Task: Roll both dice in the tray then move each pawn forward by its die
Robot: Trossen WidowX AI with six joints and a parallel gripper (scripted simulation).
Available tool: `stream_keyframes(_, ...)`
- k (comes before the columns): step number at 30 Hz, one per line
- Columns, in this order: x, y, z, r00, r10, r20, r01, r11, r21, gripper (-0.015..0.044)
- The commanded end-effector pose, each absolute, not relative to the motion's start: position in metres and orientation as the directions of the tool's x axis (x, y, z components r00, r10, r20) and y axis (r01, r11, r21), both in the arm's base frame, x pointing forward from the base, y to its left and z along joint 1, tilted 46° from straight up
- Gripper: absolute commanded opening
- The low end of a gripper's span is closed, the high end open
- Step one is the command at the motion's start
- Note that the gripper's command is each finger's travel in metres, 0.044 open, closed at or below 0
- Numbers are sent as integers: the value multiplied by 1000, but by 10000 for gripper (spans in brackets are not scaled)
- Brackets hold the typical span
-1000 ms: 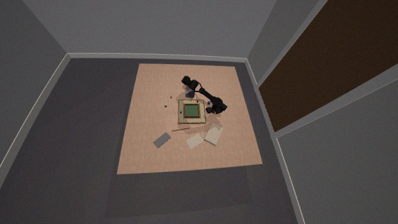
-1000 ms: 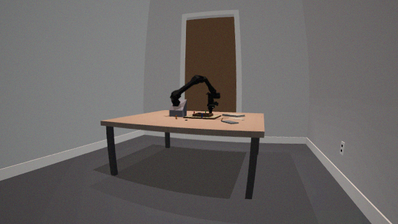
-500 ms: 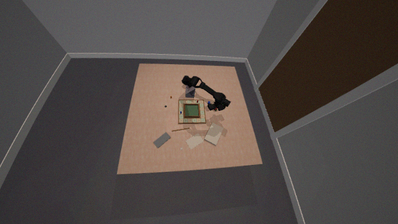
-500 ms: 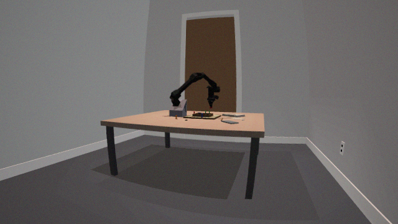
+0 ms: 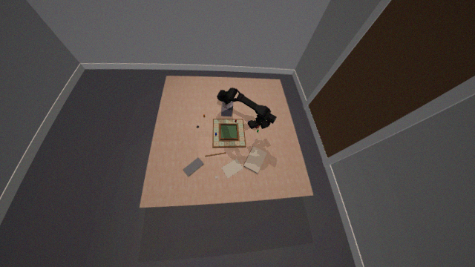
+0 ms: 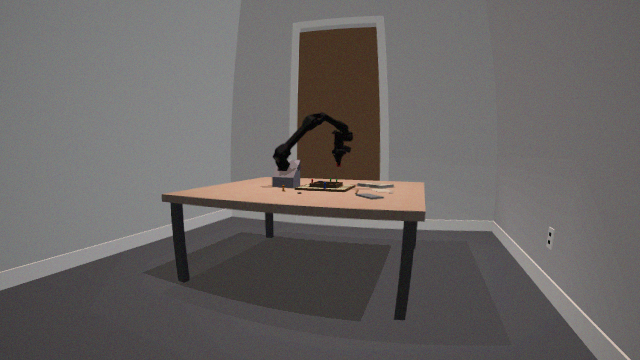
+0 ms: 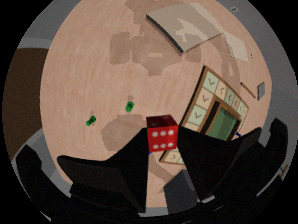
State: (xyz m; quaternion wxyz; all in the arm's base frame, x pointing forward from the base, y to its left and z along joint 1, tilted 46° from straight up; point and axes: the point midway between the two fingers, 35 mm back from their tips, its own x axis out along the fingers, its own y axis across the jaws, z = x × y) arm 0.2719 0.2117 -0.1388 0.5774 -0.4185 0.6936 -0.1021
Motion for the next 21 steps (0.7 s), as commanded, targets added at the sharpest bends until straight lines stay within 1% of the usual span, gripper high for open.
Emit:
stream_keyframes(1,280,200,-123,19,-693,-720,-535,602,-593,0)
stream_keyframes(11,294,161,-90,20,-689,-725,-730,485,-482,0)
stream_keyframes(21,298,118,-60,21,-690,-724,-877,335,-345,0)
